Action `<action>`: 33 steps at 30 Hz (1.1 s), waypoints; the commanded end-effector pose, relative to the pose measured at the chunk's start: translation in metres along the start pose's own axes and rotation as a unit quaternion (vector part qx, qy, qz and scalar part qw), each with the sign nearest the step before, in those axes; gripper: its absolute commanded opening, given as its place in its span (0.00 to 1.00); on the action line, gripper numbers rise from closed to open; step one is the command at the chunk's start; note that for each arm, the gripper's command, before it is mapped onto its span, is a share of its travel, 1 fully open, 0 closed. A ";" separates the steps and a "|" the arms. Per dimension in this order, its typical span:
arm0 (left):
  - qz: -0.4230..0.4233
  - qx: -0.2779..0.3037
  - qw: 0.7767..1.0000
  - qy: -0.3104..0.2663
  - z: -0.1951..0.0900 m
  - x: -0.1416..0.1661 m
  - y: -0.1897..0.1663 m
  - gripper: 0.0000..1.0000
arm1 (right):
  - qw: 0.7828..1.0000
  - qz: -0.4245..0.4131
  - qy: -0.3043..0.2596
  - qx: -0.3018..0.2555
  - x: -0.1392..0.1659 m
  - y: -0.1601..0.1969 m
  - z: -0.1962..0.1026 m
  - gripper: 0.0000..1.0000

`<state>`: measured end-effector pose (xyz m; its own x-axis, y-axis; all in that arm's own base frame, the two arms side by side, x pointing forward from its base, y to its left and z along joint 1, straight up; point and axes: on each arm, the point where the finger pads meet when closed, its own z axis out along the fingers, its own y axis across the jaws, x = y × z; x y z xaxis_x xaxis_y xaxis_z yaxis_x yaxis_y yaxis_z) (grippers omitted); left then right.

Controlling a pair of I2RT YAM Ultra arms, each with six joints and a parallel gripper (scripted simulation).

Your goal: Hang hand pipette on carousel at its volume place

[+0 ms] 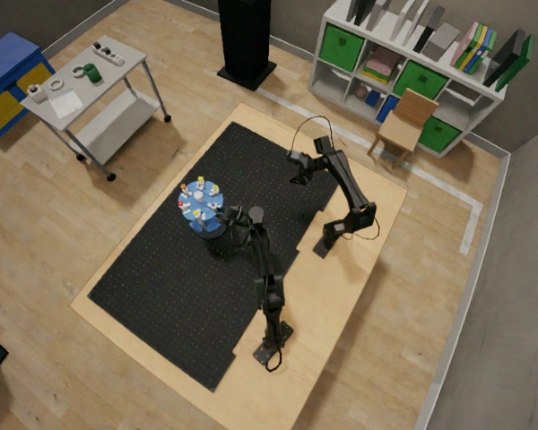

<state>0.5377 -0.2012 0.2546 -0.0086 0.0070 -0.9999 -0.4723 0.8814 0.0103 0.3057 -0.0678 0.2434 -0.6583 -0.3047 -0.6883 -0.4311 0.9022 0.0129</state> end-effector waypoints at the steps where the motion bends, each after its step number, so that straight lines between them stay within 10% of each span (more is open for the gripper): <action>1: -0.022 -0.013 1.000 -0.009 0.004 -0.012 0.008 0.12 | 1.000 -0.009 -0.016 0.006 -0.008 -0.003 -0.005 1.00; 25: -0.022 -0.013 1.000 -0.009 0.004 -0.012 0.008 0.12 | 1.000 -0.009 -0.016 0.006 -0.008 -0.003 -0.005 1.00; 26: -0.022 -0.013 1.000 -0.009 0.004 -0.012 0.008 0.50 | 1.000 -0.009 -0.016 0.006 -0.008 -0.003 -0.005 1.00; 33: -0.013 -0.005 1.000 -0.006 0.001 -0.009 0.003 0.50 | 1.000 -0.009 -0.016 0.006 -0.008 -0.003 -0.005 1.00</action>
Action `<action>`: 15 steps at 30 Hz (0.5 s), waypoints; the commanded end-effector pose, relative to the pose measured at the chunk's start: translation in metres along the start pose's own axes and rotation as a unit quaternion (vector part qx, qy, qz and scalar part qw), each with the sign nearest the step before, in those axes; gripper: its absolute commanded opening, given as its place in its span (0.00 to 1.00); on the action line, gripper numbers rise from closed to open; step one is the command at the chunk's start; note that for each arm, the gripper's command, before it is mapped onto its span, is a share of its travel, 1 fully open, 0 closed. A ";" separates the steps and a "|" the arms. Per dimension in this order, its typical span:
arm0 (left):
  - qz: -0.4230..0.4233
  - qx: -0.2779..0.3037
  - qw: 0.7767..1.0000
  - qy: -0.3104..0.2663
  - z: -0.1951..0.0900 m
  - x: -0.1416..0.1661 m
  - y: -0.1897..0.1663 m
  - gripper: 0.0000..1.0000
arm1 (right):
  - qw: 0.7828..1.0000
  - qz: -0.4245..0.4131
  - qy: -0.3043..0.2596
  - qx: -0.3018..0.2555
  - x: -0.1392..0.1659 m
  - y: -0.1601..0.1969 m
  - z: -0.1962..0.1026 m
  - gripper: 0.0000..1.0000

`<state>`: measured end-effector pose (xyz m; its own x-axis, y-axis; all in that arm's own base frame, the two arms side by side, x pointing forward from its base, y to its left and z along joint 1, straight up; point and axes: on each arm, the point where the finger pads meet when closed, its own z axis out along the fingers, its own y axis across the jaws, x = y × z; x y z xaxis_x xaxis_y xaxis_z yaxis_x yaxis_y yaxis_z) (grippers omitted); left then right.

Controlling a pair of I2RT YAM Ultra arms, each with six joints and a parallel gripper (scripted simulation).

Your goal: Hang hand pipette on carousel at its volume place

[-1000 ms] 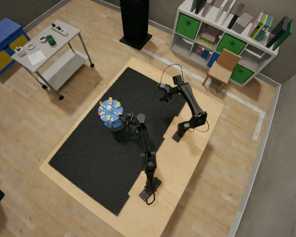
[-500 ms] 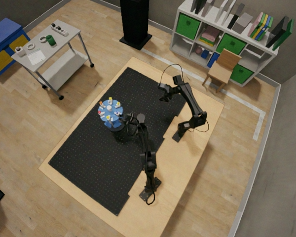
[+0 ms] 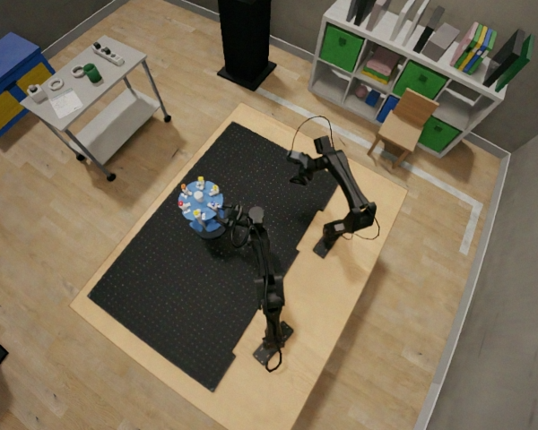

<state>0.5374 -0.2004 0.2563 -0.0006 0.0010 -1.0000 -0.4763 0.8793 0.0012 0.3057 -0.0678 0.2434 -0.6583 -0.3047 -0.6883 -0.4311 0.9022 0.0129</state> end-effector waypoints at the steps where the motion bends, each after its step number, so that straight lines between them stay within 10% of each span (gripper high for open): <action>1: -0.008 -0.003 1.000 -0.004 0.001 -0.007 0.002 0.50 | 1.000 -0.009 -0.016 0.006 -0.008 -0.003 -0.005 1.00; 15: -0.015 -0.002 1.000 -0.005 -0.013 -0.010 0.004 0.50 | 1.000 -0.009 -0.016 0.006 -0.008 -0.003 -0.005 1.00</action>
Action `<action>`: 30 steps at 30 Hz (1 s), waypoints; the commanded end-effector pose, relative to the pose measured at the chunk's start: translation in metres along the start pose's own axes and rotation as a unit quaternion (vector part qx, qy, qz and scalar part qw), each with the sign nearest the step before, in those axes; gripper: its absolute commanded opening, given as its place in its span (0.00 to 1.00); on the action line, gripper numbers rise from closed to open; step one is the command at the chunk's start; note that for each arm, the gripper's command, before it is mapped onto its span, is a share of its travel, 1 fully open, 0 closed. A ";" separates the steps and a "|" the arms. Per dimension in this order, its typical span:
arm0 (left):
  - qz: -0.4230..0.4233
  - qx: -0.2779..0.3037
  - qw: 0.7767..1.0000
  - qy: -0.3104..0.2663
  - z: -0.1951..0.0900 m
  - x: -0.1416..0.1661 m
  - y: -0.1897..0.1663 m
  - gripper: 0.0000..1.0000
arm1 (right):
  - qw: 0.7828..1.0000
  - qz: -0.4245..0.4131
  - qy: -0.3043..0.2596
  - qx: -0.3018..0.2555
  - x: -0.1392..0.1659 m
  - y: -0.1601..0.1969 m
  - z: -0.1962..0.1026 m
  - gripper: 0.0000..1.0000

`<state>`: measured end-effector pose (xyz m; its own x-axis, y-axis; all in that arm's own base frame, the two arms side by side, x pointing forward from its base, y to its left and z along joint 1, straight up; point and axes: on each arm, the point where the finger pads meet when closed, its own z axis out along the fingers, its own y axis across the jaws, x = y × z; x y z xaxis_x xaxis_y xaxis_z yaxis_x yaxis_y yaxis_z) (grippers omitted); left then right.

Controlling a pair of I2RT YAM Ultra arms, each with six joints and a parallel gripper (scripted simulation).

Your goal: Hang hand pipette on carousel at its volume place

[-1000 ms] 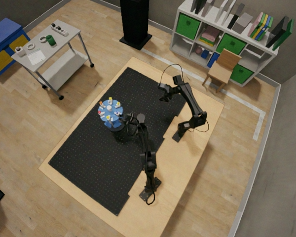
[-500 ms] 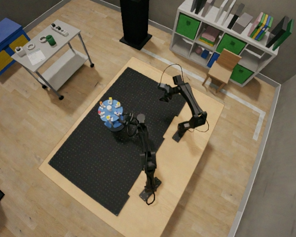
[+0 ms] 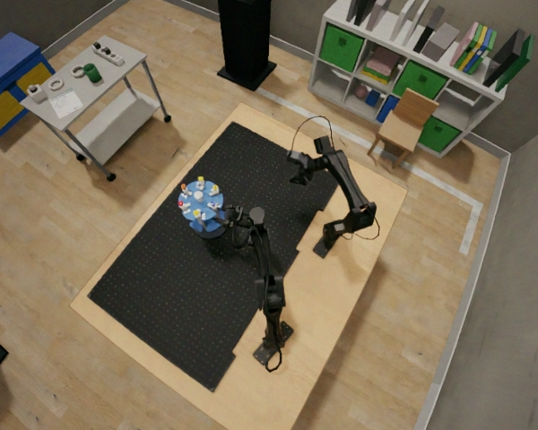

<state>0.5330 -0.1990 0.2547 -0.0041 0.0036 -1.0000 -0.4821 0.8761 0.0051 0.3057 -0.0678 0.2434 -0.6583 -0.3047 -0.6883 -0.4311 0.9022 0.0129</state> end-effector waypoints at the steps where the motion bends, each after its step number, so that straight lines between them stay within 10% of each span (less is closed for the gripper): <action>1: -0.017 0.001 1.000 -0.006 -0.010 -0.012 0.001 0.50 | 1.000 -0.009 -0.016 0.006 -0.008 -0.003 -0.005 1.00; 30: -0.015 0.001 1.000 -0.004 -0.064 -0.010 0.002 0.50 | 1.000 -0.009 -0.016 0.006 -0.008 -0.003 -0.005 1.00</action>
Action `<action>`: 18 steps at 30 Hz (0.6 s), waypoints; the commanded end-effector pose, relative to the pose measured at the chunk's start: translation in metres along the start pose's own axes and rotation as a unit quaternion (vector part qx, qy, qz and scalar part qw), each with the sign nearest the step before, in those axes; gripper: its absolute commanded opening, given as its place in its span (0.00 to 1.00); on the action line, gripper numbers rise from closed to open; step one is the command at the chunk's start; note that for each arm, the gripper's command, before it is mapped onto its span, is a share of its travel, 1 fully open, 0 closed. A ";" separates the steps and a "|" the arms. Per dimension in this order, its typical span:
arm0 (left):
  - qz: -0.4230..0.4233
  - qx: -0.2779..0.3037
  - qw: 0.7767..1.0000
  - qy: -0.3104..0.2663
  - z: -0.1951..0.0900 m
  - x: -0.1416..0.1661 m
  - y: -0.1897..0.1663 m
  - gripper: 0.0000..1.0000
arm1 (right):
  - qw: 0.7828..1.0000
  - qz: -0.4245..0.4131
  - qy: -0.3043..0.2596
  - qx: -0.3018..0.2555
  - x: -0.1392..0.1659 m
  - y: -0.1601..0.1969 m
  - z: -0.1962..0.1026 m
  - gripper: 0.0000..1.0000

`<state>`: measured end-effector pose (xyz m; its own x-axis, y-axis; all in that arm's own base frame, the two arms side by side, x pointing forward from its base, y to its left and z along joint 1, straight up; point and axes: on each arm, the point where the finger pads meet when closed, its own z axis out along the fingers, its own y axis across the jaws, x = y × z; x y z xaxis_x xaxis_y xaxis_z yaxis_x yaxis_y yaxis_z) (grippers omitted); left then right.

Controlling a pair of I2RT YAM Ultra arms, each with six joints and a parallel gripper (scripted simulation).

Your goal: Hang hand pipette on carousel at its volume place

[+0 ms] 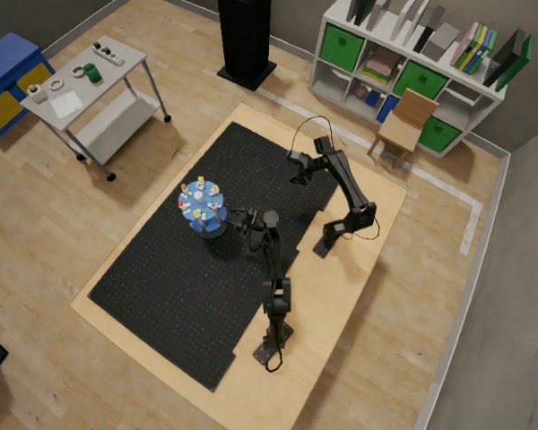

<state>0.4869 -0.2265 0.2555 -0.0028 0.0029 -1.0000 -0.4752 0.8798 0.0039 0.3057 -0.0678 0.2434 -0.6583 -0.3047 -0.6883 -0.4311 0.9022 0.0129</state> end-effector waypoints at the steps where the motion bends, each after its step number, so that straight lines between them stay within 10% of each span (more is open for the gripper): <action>1: -0.014 -0.003 1.000 -0.004 -0.012 -0.009 0.004 0.50 | 1.000 -0.009 -0.016 0.006 -0.008 -0.003 -0.005 1.00; 17: -0.010 -0.003 1.000 -0.002 -0.032 -0.007 0.001 0.50 | 1.000 -0.009 -0.016 0.006 -0.008 -0.003 -0.005 1.00; 18: -0.001 0.010 1.000 0.014 -0.032 -0.006 0.012 1.00 | 1.000 -0.009 -0.016 0.006 -0.008 -0.003 -0.005 1.00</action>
<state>0.4602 -0.2423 0.2553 -0.0035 0.0015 -1.0000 -0.4661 0.8848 0.0029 0.3057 -0.0678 0.2434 -0.6583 -0.3047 -0.6883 -0.4311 0.9022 0.0129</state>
